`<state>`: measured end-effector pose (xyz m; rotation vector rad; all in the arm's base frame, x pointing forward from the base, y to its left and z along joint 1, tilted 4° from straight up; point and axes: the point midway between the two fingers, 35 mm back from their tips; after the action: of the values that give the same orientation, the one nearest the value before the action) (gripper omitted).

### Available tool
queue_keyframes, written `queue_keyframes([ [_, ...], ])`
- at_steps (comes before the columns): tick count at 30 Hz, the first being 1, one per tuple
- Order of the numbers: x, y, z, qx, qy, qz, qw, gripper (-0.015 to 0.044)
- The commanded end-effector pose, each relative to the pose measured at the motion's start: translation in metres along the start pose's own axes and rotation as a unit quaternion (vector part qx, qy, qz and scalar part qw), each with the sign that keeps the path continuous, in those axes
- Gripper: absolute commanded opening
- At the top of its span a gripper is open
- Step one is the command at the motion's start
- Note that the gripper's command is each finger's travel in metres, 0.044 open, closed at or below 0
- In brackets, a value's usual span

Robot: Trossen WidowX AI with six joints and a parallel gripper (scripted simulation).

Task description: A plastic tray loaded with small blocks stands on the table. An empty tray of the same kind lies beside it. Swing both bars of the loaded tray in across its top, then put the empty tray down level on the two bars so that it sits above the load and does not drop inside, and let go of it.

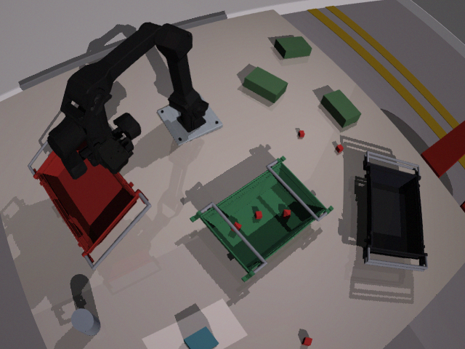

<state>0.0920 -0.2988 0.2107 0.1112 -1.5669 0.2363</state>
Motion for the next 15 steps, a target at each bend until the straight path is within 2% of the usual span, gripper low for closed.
queue_keyframes([
  [1,0.005,-0.002,-0.013,0.028,0.002,0.010,1.000,0.0000],
  [15,0.007,0.007,-0.064,0.120,-0.001,0.009,0.993,0.0000],
])
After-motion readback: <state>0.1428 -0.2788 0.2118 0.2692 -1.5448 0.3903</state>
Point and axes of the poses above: the point midway between the two fingers, 35 mm back from their tips, its own x axis back along the fingers, its own y axis across the jaws, z = x × y, and after that the axes turned 8 degrees about x, right-handed
